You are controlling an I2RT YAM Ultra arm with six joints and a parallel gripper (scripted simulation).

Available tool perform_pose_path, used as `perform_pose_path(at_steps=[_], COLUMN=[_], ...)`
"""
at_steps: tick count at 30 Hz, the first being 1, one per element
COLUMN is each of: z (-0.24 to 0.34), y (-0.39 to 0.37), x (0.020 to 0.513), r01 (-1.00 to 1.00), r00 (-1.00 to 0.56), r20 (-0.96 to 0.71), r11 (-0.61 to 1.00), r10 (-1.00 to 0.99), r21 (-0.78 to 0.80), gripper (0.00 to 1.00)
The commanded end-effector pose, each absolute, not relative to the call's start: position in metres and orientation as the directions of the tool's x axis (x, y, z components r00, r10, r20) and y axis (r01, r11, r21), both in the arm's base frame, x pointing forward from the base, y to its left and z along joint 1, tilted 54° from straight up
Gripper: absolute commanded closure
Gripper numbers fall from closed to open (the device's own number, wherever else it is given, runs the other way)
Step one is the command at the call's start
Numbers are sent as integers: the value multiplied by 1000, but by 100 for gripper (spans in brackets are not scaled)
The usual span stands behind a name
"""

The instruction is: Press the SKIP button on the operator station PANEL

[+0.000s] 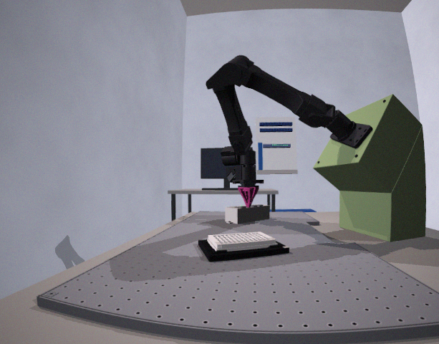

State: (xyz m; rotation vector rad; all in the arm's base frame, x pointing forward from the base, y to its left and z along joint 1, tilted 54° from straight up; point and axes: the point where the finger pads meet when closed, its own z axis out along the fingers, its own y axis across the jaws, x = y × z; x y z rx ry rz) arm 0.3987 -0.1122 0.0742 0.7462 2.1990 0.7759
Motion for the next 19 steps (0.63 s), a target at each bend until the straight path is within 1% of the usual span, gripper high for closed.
perform_pose_path(at_steps=[1,19], z=[61,61], y=[-108,-108], x=[401,403], r01=[289,286], r00=[-610,-609], r20=[-397,-400], r11=[659,660], r10=[686,685], r21=[695,694], gripper=[100,100])
